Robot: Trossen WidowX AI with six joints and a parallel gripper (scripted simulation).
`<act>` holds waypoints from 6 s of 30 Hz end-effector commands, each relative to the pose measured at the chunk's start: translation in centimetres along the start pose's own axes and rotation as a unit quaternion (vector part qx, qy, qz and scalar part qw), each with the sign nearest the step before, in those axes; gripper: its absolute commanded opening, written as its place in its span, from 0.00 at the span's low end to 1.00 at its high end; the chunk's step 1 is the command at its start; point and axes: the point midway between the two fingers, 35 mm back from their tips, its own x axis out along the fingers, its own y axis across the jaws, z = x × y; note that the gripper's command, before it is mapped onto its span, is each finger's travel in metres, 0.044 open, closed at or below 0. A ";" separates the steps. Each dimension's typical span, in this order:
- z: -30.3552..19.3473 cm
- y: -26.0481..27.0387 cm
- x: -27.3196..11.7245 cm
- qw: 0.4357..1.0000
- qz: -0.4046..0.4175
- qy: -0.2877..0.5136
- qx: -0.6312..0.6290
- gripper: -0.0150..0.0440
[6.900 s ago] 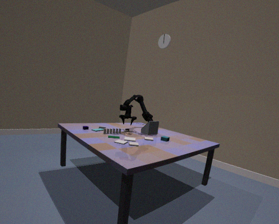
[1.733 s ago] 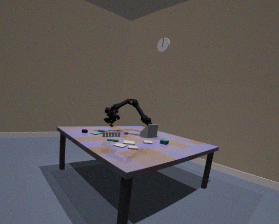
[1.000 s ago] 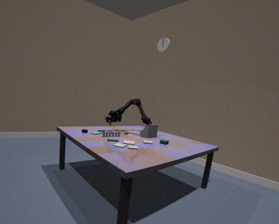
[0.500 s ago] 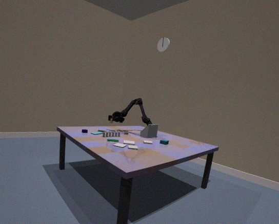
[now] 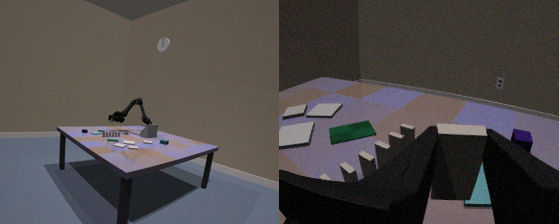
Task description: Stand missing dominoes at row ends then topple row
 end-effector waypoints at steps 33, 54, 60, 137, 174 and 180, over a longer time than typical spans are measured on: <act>-11.1 0.1 0.5 1.000 0.001 0.001 0.000 0.44; -11.1 0.1 0.5 1.000 0.001 0.001 0.000 1.00; -8.0 0.2 0.5 1.000 0.002 0.003 0.003 1.00; -10.1 0.3 3.4 0.712 -0.001 0.702 0.003 0.56; 3.6 10.6 5.6 0.702 -0.111 0.692 0.130 0.44; 3.5 15.9 5.2 0.686 -0.176 0.680 0.190 0.44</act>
